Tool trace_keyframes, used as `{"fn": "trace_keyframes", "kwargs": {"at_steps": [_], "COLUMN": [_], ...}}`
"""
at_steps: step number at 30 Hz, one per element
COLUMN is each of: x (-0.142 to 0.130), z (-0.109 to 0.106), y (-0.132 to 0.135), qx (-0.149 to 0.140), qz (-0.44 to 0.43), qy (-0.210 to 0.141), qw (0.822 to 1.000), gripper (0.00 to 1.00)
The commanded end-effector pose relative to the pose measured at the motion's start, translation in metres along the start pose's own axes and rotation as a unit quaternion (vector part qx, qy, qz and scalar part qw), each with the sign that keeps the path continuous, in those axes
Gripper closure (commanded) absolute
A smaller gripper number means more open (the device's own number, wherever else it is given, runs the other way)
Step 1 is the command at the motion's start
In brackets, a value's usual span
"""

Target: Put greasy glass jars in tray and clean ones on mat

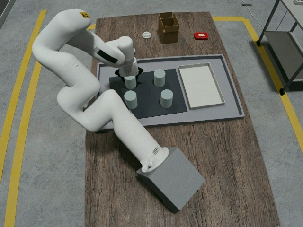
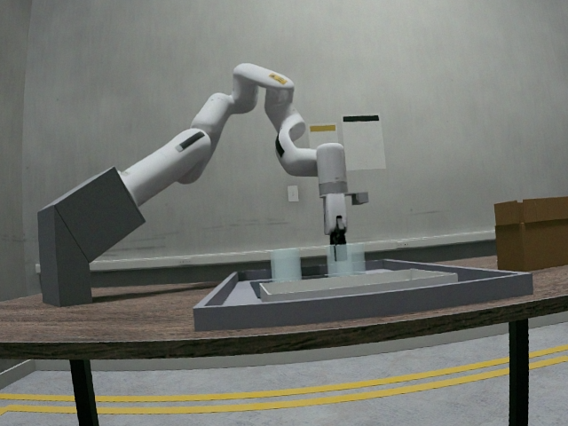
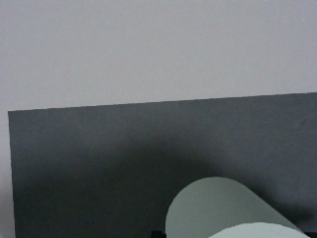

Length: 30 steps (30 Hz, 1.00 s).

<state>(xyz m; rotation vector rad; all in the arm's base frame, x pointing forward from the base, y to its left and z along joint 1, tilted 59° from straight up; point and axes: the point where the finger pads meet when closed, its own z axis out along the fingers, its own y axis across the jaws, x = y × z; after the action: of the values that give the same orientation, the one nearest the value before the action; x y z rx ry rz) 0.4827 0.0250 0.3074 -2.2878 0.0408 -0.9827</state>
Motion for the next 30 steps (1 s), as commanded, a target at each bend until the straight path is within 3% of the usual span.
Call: {"fn": "trace_keyframes", "kwargs": {"at_steps": [1,6,7,18,30], "x": [0.001,0.001,0.001,0.001,0.001], "z": [-0.001,-0.001,-0.001,-0.001,-0.028], "y": [0.000,0.000,0.000,0.000,0.000], "qx": [0.000,0.000,0.000,0.000,0.000], "qz": [0.000,0.000,0.000,0.000,0.000], "qy": [0.002,0.002,0.002,0.002,0.002], "qw": [1.000,1.000,1.000,1.000,1.000], "gripper": [0.35,0.35,1.00,1.00,1.00]}}
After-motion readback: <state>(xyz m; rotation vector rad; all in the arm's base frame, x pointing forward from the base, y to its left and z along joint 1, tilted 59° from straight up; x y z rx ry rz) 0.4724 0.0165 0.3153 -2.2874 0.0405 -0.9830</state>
